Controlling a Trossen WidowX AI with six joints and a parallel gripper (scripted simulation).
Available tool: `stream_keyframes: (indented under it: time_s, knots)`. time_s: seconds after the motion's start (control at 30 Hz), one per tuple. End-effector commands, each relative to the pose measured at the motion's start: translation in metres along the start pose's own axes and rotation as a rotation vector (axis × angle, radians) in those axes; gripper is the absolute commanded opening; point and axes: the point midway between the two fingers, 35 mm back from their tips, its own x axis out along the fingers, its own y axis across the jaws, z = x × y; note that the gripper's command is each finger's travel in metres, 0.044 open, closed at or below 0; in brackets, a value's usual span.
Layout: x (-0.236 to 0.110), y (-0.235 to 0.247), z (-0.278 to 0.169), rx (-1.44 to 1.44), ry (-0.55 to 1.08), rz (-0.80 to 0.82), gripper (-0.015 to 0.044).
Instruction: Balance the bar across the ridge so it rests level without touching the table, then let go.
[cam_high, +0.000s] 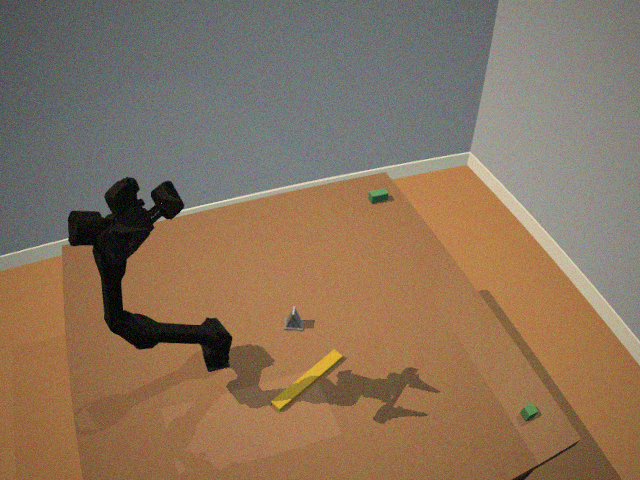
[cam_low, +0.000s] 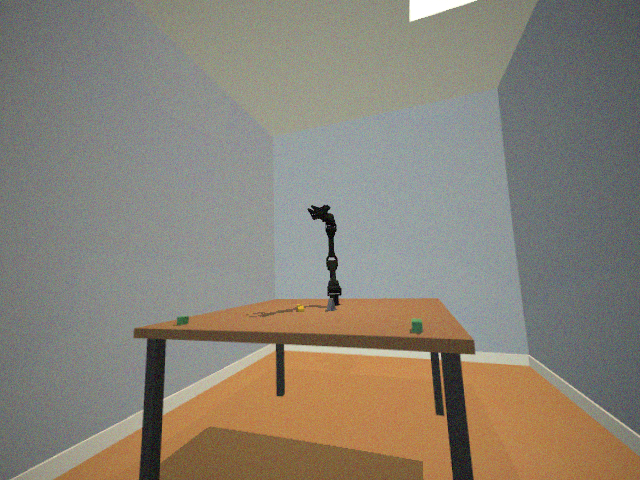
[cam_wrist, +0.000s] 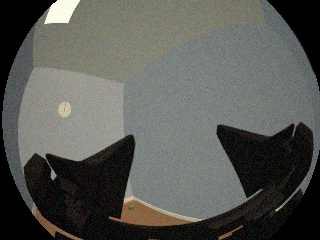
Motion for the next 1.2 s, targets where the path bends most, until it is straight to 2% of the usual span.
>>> stream_keyframes:
  time_s: [0.0,0.07,0.1,0.33,0.53,0.87,1.17]
  knots:
    - [0.000,0.002,0.000,-0.007,0.000,0.002,0.0374]
    - [0.003,0.019,-0.001,-0.060,0.004,0.021,0.0321]
    - [0.005,0.031,-0.002,-0.101,0.008,0.036,0.0315]
    - [0.021,0.114,-0.027,-0.369,0.057,0.146,0.0315]
    - [0.035,0.175,-0.066,-0.575,0.121,0.255,0.0315]
    - [0.051,0.248,-0.165,-0.865,0.305,0.460,0.0315]
    - [0.049,0.277,-0.274,-1.048,0.542,0.665,0.0315]
